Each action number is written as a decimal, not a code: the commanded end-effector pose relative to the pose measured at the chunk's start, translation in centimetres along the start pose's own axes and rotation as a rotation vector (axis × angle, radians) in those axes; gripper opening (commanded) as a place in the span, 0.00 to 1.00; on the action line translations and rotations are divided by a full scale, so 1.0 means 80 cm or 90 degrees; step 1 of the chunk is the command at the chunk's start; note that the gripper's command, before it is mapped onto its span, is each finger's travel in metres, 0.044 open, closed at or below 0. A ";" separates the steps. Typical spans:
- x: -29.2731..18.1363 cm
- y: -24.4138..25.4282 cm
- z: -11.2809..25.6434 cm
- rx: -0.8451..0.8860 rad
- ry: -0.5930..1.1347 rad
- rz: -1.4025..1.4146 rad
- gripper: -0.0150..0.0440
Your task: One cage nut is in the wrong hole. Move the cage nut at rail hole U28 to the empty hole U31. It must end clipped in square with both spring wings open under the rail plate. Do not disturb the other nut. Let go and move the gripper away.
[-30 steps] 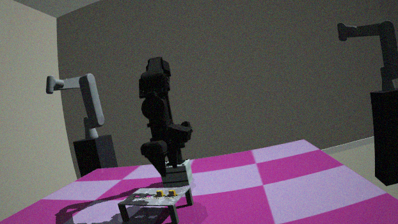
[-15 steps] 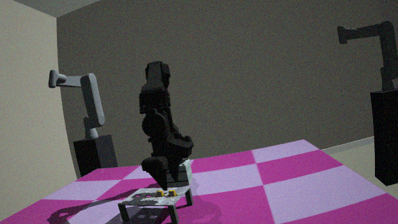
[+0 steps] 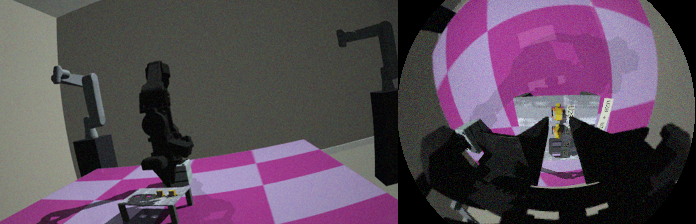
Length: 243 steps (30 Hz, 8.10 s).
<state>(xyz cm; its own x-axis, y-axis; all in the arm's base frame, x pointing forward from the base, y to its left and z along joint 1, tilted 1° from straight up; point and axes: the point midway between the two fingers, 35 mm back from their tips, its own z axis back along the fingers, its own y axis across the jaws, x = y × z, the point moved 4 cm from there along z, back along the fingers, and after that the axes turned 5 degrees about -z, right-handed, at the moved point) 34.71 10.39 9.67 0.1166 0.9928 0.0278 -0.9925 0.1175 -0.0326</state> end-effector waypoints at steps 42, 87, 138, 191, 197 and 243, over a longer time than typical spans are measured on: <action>-0.001 0.000 -0.032 -0.002 0.002 -0.003 0.46; -0.002 -0.001 -0.031 -0.002 0.002 -0.003 0.46; -0.001 -0.002 -0.031 -0.002 0.002 -0.003 0.46; -0.003 0.002 -0.032 -0.001 0.000 0.010 0.32; -0.003 0.003 -0.032 -0.001 0.000 0.011 0.32; -0.003 0.008 -0.029 -0.013 -0.001 0.011 0.32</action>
<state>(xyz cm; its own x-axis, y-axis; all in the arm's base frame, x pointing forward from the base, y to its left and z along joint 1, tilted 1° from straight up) 34.26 10.30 7.29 0.1001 0.9945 0.0319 -0.9938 0.1015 -0.0461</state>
